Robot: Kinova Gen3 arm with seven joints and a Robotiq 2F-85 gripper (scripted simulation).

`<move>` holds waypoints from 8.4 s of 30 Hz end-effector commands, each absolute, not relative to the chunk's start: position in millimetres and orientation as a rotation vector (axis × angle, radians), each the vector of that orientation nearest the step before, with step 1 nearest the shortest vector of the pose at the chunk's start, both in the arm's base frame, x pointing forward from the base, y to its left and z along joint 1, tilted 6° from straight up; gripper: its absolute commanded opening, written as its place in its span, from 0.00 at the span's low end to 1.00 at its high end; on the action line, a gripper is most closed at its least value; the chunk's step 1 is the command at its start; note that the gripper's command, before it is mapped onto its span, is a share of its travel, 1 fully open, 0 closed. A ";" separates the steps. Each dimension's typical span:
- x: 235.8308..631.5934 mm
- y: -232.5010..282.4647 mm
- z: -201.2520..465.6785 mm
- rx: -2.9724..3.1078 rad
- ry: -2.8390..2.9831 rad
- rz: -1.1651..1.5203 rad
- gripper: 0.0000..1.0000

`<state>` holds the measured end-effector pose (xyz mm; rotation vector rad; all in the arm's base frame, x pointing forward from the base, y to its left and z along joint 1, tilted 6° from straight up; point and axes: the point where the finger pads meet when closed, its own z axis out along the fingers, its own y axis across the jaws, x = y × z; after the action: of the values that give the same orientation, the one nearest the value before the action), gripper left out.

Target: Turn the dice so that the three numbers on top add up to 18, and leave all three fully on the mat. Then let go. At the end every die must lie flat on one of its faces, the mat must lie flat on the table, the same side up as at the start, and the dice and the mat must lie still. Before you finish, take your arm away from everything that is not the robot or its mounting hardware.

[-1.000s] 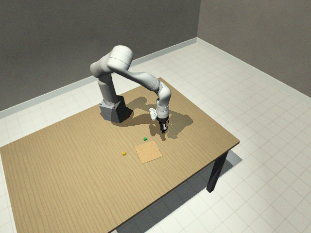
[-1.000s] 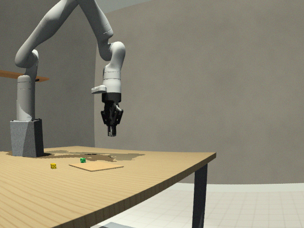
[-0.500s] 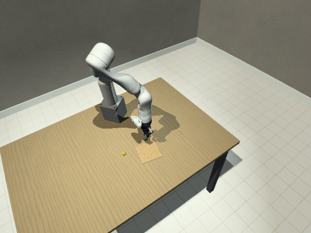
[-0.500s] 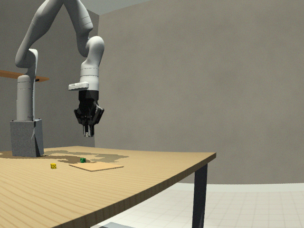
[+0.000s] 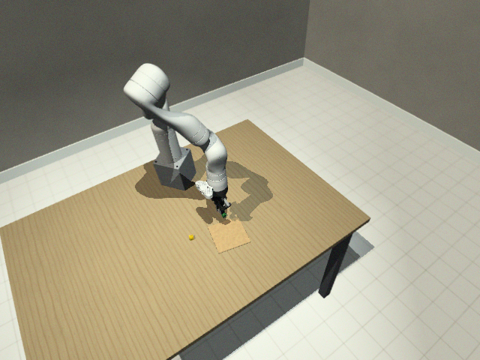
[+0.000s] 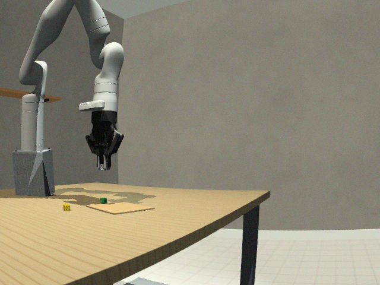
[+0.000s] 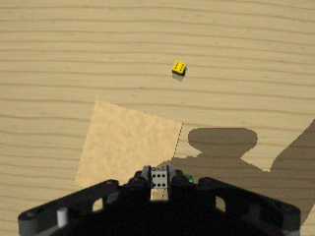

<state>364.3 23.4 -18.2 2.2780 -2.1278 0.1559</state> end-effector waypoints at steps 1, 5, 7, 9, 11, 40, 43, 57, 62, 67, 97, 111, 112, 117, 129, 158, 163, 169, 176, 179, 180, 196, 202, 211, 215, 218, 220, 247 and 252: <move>365.0 23.1 -17.4 2.278 -2.129 0.158 0.11; 365.0 23.1 -17.4 2.278 -2.129 0.158 0.11; 365.0 23.1 -17.6 2.278 -2.129 0.158 0.11; 365.1 23.1 -18.4 2.278 -2.129 0.158 0.11; 365.2 22.9 -19.9 2.278 -2.129 0.158 0.11; 369.9 17.0 -89.8 2.278 -2.129 0.158 0.11; 370.5 16.3 -97.8 2.278 -2.129 0.158 0.11; 371.5 15.0 -112.3 2.278 -2.129 0.158 0.11; 371.5 15.0 -112.3 2.278 -2.129 0.158 0.11; 371.5 15.0 -112.3 2.278 -2.129 0.158 0.11; 371.5 15.0 -112.3 2.278 -2.129 0.158 0.11; 371.7 14.4 -112.3 2.278 -2.130 0.158 0.11; 371.7 14.4 -112.3 2.278 -2.130 0.158 0.11; 371.7 14.4 -112.3 2.278 -2.130 0.158 0.11; 371.7 14.4 -112.3 2.278 -2.130 0.158 0.11; 371.9 14.1 -116.2 2.278 -2.130 0.158 0.11; 371.9 14.1 -116.2 2.278 -2.130 0.158 0.11; 371.9 14.1 -116.2 2.278 -2.130 0.158 0.11; 371.9 14.1 -116.2 2.278 -2.130 0.158 0.11; 371.9 14.1 -116.2 2.278 -2.130 0.158 0.11; 371.9 14.1 -116.2 2.278 -2.130 0.158 0.11; 371.9 14.1 -116.2 2.278 -2.130 0.158 0.19; 371.9 14.1 -116.2 2.278 -2.130 0.158 0.27; 371.9 14.1 -116.2 2.278 -2.130 0.158 0.31; 371.9 14.1 -116.2 2.278 -2.130 0.158 0.31; 371.9 14.1 -116.0 2.278 -2.130 0.158 0.31; 371.9 14.2 -115.2 2.278 -2.130 0.158 0.31; 368.4 19.0 -58.1 2.278 -2.130 0.158 0.31; 367.5 20.2 -43.5 2.278 -2.130 0.158 0.31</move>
<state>361.2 22.2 -53.8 2.2751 -2.1186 0.1344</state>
